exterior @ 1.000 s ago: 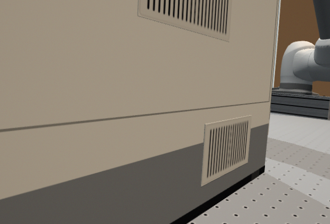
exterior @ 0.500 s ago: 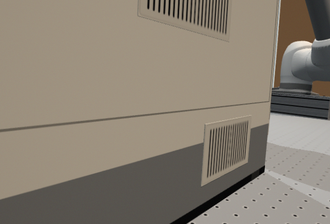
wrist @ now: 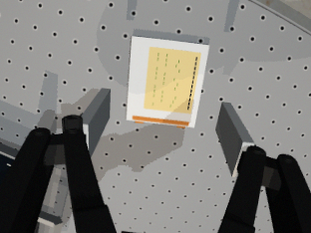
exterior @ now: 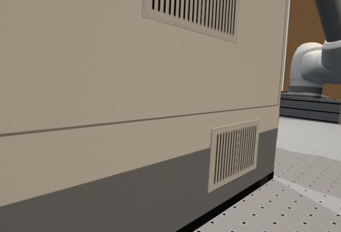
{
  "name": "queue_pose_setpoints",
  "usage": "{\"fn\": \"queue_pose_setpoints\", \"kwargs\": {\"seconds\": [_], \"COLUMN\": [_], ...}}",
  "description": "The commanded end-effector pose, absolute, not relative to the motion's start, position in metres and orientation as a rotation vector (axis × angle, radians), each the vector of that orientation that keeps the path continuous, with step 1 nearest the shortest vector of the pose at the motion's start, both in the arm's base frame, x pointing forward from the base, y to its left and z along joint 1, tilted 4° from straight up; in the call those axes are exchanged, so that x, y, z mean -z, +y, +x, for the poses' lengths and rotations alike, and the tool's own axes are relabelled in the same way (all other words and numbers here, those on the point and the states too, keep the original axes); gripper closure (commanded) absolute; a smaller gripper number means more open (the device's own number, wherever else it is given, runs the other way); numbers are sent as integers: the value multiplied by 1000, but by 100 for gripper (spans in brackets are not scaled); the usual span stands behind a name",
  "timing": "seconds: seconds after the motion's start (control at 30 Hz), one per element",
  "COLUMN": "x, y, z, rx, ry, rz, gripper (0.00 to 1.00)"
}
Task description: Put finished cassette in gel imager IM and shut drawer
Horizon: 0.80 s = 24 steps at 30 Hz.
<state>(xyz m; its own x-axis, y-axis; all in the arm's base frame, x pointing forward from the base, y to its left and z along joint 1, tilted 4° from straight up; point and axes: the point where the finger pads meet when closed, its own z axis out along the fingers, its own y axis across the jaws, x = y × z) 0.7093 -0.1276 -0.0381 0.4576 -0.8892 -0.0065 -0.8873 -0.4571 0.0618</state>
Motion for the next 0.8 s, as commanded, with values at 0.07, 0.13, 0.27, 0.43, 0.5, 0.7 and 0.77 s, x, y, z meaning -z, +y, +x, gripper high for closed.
{"fn": "queue_pose_setpoints", "kwargs": {"seconds": [0.07,0.13,0.27,0.43,0.5,0.7,0.77], "x": [41,44,49,56,58,64,66], "y": [-128,-128,-128,-128,-128,-128,-128], "z": [709,709,709,708,708,708,708], "rx": [58,58,58,58,58,58,58], "ry": [-1610,-1610,-1610,-1610,-1610,-1610,-1610], "rz": [2640,2640,2640,2640,2640,2640,2640], "gripper": [32,32,32,32,32,32,32]}}
